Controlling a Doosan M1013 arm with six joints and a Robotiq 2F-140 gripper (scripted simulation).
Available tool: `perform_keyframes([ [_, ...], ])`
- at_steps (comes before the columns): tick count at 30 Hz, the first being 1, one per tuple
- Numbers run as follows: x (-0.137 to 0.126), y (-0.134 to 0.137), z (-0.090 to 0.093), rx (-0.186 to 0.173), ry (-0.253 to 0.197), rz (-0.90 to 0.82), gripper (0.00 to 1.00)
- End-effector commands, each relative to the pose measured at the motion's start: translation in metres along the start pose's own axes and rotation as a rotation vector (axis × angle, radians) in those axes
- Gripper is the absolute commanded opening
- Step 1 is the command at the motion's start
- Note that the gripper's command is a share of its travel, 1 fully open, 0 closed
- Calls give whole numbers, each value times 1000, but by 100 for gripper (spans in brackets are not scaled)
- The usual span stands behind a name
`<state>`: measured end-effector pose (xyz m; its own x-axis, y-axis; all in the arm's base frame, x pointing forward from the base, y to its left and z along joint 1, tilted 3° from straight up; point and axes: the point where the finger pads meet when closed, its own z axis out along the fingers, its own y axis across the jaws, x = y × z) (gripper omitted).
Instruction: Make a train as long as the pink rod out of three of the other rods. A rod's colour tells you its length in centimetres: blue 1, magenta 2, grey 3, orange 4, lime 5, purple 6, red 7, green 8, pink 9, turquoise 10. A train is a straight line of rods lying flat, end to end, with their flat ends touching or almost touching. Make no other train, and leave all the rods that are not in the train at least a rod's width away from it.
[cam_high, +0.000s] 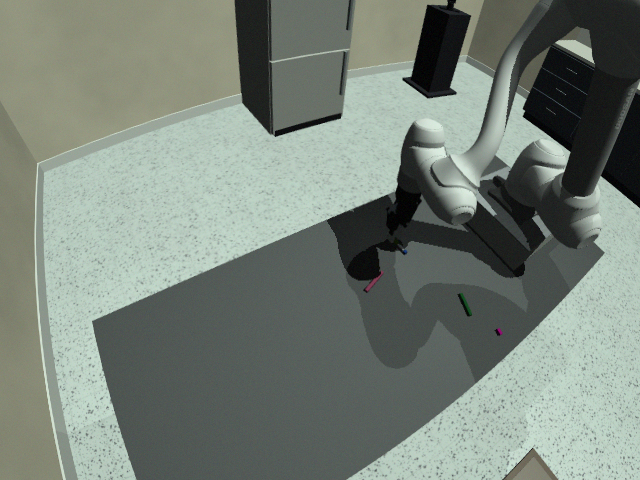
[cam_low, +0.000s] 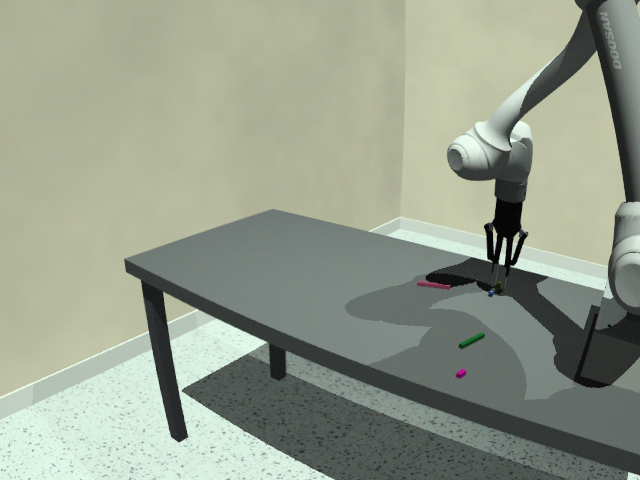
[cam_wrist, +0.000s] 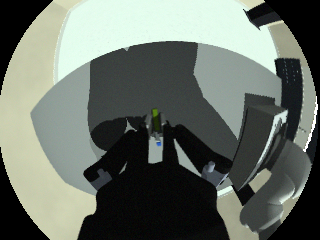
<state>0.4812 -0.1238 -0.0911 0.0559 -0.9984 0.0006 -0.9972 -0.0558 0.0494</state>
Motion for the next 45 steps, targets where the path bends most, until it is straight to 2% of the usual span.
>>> perform_keyframes([
  [1, 1, 0, 1, 2, 3, -4, 23],
  [9, 1, 0, -12, 2, 3, -4, 23],
  [22, 1, 0, -76, 2, 3, -4, 23],
  [32, 1, 0, -88, 2, 3, -4, 23],
  [33, 1, 0, -88, 2, 3, -4, 100],
  [45, 1, 0, -88, 2, 3, -4, 100],
])
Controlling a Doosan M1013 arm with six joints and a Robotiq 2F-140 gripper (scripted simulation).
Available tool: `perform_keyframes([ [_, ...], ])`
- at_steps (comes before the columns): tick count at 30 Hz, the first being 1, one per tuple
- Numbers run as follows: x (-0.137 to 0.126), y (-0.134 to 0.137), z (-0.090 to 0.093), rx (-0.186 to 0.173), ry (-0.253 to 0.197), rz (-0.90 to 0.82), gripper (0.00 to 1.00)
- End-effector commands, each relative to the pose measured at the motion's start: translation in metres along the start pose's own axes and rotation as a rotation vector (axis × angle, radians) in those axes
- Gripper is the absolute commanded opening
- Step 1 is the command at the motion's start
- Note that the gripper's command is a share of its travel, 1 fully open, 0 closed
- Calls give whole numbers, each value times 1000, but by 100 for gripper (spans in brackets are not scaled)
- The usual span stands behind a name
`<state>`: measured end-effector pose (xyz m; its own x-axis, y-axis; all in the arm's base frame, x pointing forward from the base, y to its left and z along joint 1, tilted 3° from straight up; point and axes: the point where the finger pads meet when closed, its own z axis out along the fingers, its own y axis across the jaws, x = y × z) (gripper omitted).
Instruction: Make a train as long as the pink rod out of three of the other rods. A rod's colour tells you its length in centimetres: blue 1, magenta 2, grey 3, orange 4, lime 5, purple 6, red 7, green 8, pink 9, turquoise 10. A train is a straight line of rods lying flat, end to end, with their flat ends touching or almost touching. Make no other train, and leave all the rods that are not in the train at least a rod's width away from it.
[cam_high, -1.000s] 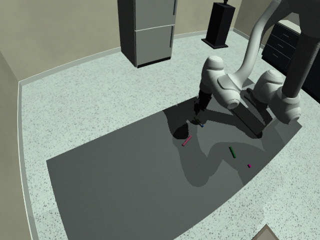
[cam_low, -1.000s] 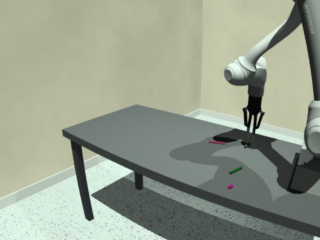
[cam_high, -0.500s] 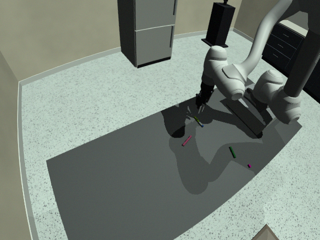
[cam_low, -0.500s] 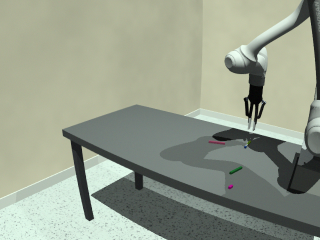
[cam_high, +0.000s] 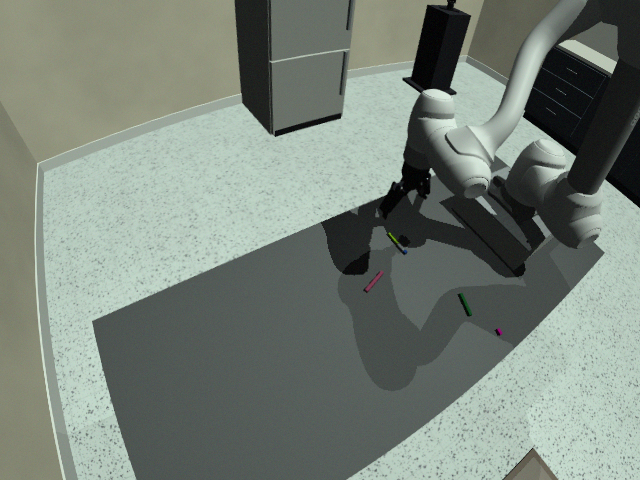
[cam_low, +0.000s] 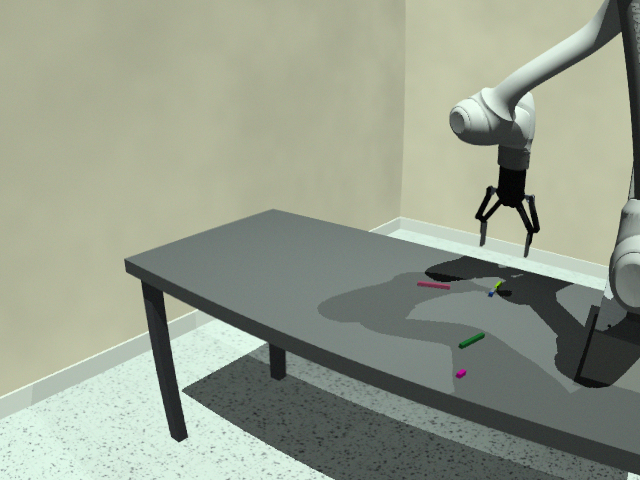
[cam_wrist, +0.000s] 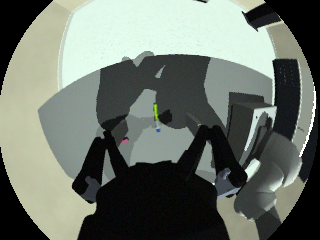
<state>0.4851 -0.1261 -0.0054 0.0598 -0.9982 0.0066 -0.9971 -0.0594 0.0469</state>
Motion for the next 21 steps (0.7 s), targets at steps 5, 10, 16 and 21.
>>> perform_keyframes([
  [5, -2, 0, -2, -1, -3, 0, 100],
  [10, -2, 0, -3, -1, -3, 0, 100],
  [16, -2, 0, -8, -1, -3, 0, 100],
  [21, -1, 0, -24, -1, -3, 0, 100],
])
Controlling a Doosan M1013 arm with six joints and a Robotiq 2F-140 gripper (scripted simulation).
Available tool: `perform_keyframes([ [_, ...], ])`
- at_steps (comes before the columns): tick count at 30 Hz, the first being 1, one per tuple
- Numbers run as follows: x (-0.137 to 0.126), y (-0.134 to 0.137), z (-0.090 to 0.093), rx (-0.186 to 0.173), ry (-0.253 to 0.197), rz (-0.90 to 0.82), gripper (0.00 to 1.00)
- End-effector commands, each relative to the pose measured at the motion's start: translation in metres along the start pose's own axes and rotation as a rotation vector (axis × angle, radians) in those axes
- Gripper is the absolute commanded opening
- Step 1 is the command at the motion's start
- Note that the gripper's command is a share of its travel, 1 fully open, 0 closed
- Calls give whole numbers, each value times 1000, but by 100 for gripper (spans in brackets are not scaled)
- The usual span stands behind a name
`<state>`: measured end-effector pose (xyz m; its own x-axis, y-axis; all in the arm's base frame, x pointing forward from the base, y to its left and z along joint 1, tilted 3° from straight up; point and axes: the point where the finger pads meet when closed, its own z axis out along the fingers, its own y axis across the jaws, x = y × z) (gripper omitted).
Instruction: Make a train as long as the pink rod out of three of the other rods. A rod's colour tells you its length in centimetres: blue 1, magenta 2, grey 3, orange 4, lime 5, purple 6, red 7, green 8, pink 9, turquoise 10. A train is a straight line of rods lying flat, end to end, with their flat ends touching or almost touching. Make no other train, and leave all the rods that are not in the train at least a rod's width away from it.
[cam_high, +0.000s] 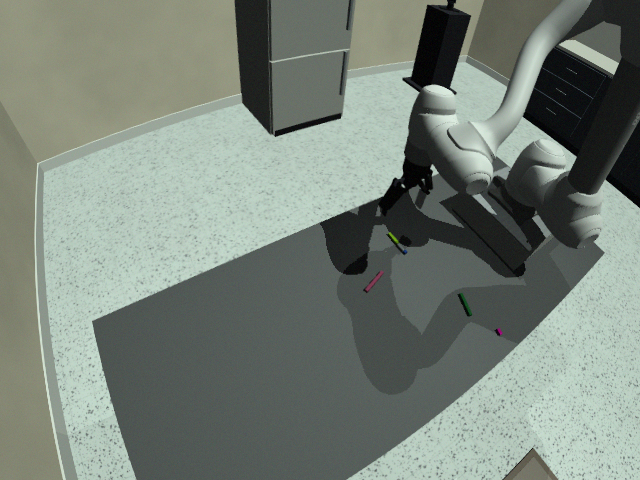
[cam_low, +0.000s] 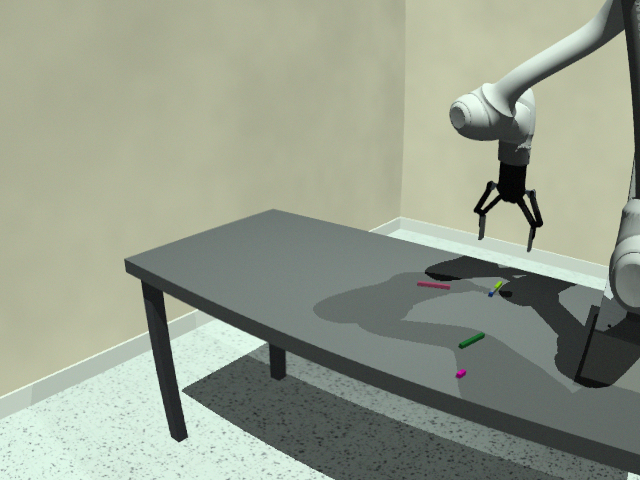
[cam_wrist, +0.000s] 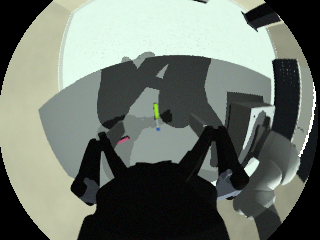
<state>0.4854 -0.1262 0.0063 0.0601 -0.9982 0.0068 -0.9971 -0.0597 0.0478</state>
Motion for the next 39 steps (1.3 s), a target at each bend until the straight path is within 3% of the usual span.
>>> perform_keyframes([
  [1, -2, 0, -17, 0, -4, 0, 100],
  [7, -2, 0, -43, 0, -4, 0, 100],
  [16, -1, 0, -63, 0, -4, 0, 100],
  [39, -1, 0, -64, 0, -4, 0, 100],
])
